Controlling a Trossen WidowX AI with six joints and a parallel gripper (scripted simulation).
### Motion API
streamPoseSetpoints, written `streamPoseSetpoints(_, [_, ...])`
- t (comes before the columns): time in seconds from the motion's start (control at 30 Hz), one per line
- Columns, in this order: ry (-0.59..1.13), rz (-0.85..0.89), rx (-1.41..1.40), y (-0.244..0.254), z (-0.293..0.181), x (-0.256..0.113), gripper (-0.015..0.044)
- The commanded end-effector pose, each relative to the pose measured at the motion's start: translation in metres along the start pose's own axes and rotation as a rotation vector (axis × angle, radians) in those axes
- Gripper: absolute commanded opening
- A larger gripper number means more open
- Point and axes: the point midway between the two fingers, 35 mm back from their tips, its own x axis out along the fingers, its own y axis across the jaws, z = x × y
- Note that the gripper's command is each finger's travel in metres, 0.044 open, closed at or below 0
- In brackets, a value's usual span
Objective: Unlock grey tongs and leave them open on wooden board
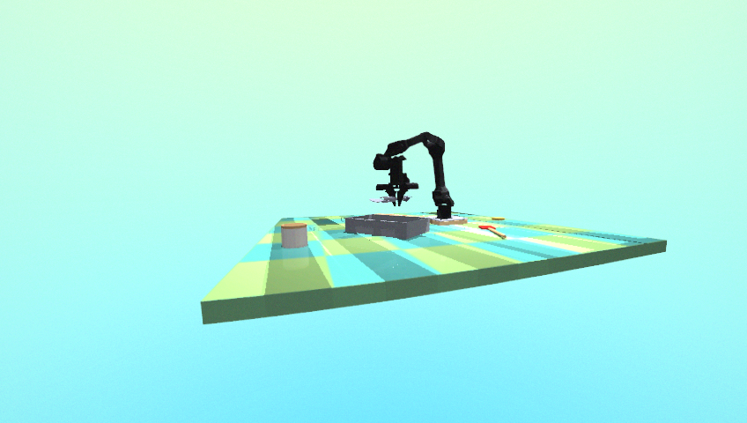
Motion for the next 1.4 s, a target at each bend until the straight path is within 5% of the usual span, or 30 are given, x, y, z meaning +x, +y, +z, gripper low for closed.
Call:
streamPoseSetpoints(0.0, [0.004,0.006,-0.052,0.018,0.004,-0.006,-0.015])
streamPoseSetpoints(1.37, [-0.011,0.022,-0.727,0.176,0.118,-0.059,-0.015])
